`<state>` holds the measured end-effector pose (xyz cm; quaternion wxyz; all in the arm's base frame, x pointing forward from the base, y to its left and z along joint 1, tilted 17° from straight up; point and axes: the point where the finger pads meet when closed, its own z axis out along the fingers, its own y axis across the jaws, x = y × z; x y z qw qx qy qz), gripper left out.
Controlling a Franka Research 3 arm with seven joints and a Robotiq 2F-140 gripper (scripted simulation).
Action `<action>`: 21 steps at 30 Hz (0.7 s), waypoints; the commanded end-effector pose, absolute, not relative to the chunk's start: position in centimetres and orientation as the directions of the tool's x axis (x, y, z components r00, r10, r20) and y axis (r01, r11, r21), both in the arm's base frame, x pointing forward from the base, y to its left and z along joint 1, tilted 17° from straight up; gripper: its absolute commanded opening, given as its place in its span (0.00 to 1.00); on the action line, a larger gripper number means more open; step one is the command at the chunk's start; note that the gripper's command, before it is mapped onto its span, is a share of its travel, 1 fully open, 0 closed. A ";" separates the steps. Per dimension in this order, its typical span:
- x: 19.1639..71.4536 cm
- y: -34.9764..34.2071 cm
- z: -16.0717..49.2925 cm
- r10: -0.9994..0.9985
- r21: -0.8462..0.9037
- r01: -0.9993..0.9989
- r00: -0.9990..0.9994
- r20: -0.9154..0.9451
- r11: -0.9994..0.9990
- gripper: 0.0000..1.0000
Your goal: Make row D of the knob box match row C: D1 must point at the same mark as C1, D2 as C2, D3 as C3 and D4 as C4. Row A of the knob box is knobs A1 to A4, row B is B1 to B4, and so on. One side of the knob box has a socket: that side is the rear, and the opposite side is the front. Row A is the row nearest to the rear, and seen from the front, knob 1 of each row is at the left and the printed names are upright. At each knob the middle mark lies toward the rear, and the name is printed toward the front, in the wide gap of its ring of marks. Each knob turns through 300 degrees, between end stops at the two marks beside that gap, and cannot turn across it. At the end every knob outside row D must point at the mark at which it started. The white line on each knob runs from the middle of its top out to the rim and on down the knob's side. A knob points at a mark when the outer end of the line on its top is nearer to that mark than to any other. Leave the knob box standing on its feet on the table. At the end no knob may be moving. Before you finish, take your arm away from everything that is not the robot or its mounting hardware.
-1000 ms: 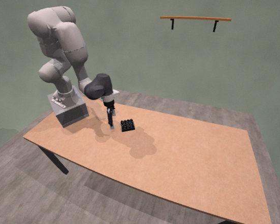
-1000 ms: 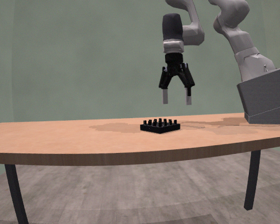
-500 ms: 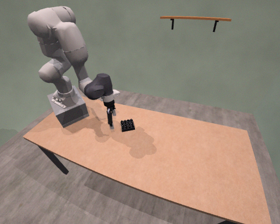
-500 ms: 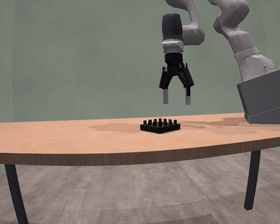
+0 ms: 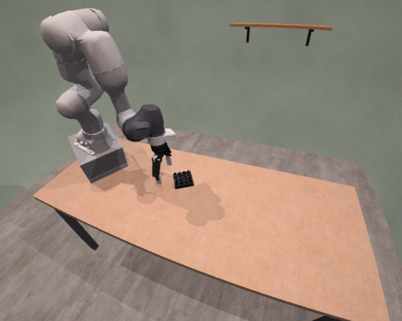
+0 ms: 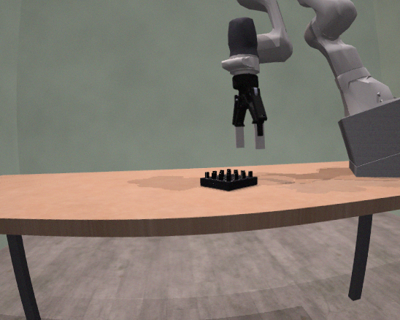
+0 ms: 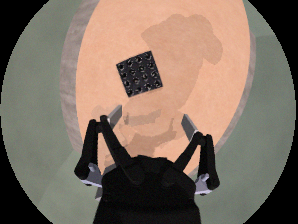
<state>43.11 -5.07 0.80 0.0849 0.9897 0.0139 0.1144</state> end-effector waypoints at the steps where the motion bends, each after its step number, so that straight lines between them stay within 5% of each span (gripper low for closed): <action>1: 43.1 -5.0 0.8 -0.103 0.150 -0.146 0.959 0.262 -0.978 1.00; 21: 43.6 -4.5 1.0 -0.394 0.065 -0.430 0.870 0.297 -0.901 1.00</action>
